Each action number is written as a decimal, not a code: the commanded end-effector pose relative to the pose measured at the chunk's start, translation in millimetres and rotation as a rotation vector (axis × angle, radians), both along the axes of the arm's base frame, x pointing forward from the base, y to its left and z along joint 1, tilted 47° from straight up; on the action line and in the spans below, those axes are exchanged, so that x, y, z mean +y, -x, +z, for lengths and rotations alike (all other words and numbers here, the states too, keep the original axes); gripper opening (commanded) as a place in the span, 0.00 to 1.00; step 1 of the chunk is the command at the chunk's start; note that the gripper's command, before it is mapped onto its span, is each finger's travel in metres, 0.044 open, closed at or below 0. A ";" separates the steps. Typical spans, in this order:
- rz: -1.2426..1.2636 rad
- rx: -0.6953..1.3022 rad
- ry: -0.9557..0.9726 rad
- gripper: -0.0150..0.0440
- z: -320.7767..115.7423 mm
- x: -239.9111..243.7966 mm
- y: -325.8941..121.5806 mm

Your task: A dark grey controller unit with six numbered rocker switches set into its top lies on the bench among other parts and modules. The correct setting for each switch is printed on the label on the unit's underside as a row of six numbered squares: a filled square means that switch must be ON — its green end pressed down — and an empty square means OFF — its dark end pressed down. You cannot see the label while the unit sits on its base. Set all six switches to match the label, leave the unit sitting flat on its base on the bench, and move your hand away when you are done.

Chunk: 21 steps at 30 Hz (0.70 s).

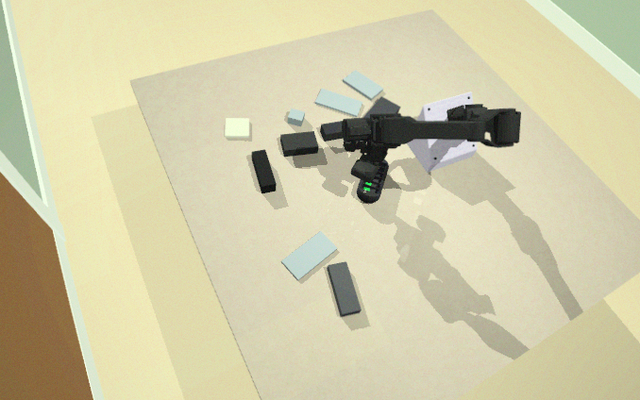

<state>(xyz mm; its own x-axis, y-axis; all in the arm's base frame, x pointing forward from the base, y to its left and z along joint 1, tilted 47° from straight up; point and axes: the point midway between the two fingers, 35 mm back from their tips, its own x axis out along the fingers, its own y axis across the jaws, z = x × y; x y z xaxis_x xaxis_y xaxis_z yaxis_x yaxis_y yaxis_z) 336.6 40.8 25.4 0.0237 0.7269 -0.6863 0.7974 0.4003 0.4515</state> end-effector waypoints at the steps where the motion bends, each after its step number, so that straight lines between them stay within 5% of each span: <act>1: -0.552 0.398 0.078 0.25 4.7 14.1 53.6; 21: -1.207 0.785 -0.014 0.25 -1.5 22.5 100.4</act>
